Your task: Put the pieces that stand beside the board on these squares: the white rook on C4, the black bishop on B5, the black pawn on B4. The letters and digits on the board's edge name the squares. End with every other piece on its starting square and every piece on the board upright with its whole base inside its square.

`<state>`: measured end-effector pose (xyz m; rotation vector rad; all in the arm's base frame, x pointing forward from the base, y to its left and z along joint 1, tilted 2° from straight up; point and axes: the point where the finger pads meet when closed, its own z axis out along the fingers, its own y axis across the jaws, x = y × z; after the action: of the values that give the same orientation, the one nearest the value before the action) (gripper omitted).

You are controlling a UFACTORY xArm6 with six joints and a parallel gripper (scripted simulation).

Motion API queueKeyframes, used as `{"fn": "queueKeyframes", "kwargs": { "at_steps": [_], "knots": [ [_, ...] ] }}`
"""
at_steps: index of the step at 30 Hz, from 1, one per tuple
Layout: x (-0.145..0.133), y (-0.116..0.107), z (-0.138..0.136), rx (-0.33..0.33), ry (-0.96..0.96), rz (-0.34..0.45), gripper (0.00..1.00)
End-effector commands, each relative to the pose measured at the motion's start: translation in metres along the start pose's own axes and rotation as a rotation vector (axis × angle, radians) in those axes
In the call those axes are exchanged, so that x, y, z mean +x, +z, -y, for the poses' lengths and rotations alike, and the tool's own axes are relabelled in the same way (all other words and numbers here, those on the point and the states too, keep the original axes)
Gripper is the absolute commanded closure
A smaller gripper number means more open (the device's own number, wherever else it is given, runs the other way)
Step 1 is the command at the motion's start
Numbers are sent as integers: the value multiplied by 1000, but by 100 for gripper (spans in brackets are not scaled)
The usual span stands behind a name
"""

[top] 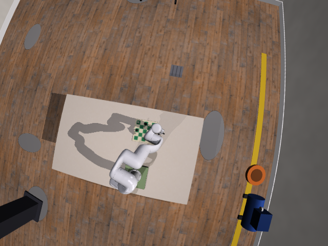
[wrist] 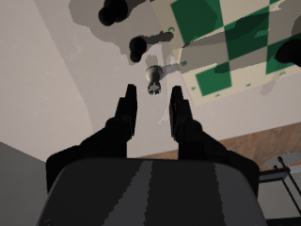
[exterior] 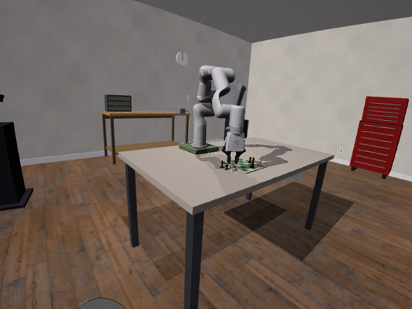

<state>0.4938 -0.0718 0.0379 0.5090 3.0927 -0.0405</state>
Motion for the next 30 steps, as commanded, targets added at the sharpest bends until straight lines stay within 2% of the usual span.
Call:
{"fn": "queueKeyframes", "kwargs": {
  "at_steps": [1,30],
  "knots": [
    [-2,2,0,-1,0,5,63],
    [-2,6,0,-1,0,5,63]
  ]
}}
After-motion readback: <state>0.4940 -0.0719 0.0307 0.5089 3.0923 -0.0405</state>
